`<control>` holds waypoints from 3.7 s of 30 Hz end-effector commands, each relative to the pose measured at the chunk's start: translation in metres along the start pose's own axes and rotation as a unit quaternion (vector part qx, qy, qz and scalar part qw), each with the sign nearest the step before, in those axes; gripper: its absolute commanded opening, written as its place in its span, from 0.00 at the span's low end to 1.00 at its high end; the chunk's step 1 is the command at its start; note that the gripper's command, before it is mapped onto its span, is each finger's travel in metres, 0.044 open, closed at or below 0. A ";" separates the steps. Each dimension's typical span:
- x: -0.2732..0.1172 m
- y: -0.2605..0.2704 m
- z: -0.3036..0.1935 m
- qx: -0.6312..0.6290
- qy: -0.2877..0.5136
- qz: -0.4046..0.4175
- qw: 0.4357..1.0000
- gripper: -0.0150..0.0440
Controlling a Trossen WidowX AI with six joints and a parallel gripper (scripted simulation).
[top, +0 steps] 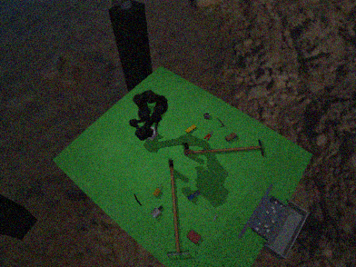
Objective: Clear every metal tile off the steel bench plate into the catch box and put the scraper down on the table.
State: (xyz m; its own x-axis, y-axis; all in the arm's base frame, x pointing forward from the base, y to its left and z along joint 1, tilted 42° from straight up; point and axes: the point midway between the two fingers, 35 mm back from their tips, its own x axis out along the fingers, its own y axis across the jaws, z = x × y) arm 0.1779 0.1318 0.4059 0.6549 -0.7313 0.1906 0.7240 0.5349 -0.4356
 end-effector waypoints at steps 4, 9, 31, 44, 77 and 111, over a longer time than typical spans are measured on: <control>0.014 -0.033 0.030 -0.026 -0.019 -0.037 0.999 1.00; 0.023 -0.055 0.051 -0.047 -0.036 -0.062 0.996 1.00; 0.056 -0.152 0.137 -0.130 -0.123 -0.165 0.970 1.00; 0.070 -0.204 0.180 -0.173 -0.185 -0.218 0.942 1.00; 0.087 -0.314 0.248 -0.257 -0.369 -0.309 0.838 1.00; 0.083 -0.366 0.246 -0.284 -0.501 -0.326 0.750 0.82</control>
State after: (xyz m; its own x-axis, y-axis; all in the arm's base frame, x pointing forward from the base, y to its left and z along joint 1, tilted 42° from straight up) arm 0.0213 -0.0222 0.7969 0.2465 0.0683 0.9667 0.9325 -0.2882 -0.2175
